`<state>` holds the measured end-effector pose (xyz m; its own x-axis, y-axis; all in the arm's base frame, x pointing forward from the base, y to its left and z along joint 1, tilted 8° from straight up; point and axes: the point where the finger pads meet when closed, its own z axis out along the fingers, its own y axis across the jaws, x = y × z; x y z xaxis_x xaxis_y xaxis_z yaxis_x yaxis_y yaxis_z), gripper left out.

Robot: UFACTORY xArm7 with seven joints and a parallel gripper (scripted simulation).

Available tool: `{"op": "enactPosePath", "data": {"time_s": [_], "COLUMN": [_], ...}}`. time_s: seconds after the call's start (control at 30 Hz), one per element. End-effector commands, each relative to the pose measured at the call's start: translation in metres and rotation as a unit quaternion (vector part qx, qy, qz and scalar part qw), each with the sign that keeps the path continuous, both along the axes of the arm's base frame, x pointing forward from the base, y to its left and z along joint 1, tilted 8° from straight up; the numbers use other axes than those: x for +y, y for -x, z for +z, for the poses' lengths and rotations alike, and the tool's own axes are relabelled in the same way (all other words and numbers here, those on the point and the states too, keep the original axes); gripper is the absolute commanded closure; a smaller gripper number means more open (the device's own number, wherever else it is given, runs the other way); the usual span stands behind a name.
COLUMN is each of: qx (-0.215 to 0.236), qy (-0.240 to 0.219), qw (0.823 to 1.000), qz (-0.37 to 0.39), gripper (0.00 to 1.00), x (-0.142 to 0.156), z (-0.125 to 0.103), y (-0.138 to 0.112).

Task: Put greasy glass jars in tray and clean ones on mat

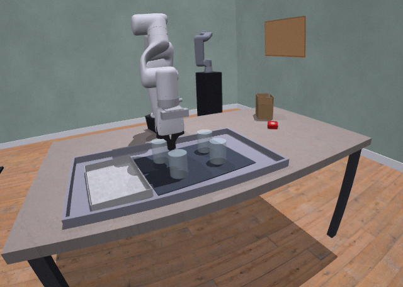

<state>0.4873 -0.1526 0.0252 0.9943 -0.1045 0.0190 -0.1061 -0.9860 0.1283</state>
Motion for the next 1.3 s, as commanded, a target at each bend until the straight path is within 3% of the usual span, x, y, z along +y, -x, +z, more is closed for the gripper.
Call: {"op": "enactPosePath", "data": {"time_s": [0.0, 1.0, 1.07, 1.13, 1.27], "qx": [-0.003, -0.003, -0.003, -0.003, -0.003], "qy": [0.000, 0.000, 0.000, 0.000, 0.000], "qw": [1.000, 1.000, 1.000, 1.000, 1.000], "qz": [0.000, 0.000, 0.000, 0.000, 0.000], "gripper": [1.00, 1.00, 1.00, 1.00, 1.00], "x": [0.000, 0.000, 0.002, 0.002, 0.006], "z": [0.002, 0.002, 0.017, 0.017, 0.047], "y": [-0.002, -0.002, -0.002, -0.002, -0.001]}}
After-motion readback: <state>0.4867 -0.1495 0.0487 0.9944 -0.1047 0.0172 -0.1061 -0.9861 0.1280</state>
